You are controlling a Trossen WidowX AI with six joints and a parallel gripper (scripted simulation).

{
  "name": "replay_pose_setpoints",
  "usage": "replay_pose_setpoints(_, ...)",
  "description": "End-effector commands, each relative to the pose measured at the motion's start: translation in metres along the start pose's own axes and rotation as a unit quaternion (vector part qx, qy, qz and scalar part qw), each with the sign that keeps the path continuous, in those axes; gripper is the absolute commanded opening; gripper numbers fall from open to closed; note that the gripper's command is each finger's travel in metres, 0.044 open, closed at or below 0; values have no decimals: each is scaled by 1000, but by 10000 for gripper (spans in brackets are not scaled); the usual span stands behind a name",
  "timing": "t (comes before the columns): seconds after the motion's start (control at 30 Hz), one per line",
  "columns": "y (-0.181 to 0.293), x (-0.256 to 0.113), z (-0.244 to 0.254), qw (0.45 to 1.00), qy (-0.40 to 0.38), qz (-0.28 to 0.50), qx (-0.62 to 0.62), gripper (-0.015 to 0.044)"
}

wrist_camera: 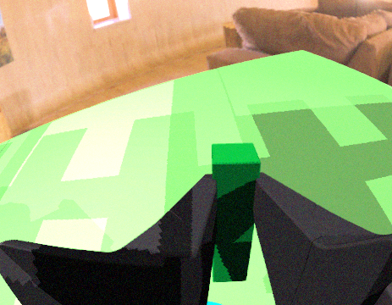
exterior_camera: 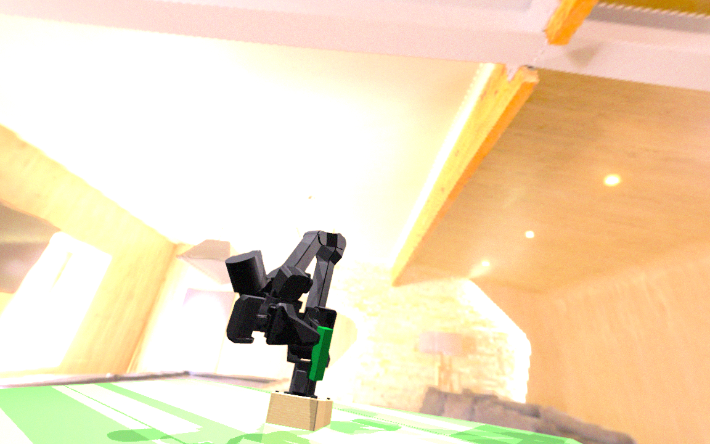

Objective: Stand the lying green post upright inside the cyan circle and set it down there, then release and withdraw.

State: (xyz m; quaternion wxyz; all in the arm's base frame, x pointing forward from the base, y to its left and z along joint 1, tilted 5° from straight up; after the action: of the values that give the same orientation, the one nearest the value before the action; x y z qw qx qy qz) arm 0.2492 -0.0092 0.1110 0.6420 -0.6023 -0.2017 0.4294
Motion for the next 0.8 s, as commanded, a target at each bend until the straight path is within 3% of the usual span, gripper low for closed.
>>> replay_pose_setpoints(0.0,1,-3,3,1000,-3,-9,-2,23)
replay_pose_setpoints(0.77,8,-18,17,997,-21,-62,-34,23)
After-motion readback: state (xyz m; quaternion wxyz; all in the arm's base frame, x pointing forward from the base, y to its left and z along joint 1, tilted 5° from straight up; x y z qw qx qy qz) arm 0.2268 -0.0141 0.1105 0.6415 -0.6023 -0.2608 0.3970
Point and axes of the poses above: the point midway between the two fingers, 35 mm back from their tips, its own x axis out along the fingers, its own z axis across the jaws, y = z × x, the point moved 7 cm from there along -x, back along the fingers, and after that the axes turned 3 degrees about x, right-handed, at the moved point
